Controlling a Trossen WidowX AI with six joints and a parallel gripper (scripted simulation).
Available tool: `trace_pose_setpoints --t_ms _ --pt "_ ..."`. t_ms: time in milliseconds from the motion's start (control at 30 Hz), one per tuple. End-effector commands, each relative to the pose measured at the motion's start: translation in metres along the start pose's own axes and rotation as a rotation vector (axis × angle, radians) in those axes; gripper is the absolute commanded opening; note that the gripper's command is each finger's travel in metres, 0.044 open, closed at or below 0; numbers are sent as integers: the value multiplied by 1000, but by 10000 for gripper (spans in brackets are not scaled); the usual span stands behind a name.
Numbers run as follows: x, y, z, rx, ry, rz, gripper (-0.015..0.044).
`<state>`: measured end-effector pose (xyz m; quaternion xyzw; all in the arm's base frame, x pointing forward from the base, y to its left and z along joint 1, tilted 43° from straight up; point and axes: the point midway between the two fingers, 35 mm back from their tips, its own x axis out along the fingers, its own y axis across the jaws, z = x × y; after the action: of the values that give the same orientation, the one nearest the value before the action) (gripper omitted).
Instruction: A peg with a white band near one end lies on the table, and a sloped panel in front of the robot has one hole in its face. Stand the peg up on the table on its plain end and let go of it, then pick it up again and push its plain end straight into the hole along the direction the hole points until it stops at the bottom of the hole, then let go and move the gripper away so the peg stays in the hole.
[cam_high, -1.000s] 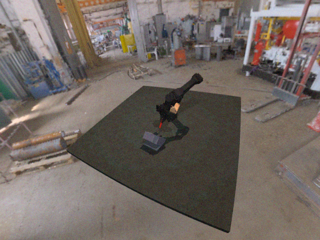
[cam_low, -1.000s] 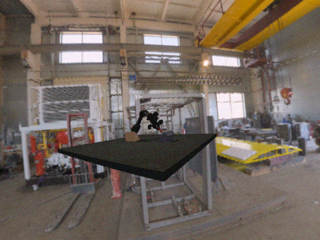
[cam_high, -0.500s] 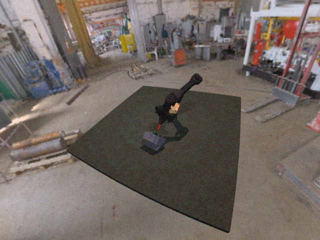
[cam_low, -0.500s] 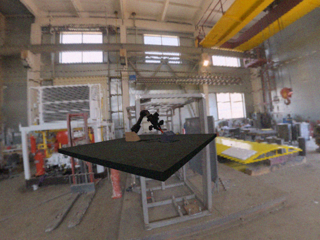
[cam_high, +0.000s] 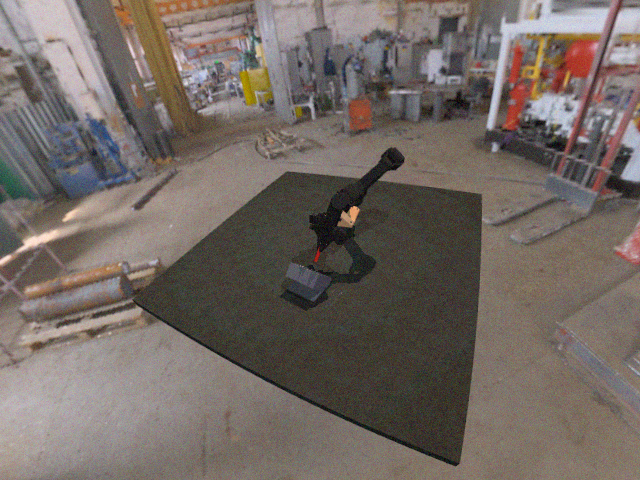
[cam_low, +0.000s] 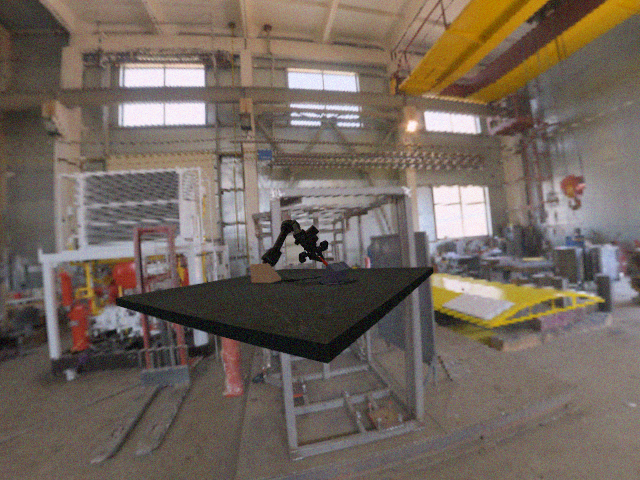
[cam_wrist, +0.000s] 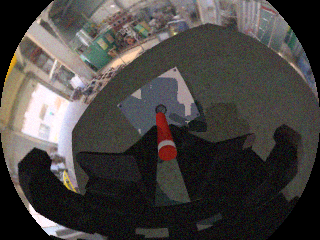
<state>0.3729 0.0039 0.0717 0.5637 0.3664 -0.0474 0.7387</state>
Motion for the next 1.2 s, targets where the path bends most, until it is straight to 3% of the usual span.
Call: trace_pose_setpoints --t_ms 0,1167 --pt "3 -4 -1 5 -4 -2 0" --pt "24 -4 -2 -7 -11 9 0"
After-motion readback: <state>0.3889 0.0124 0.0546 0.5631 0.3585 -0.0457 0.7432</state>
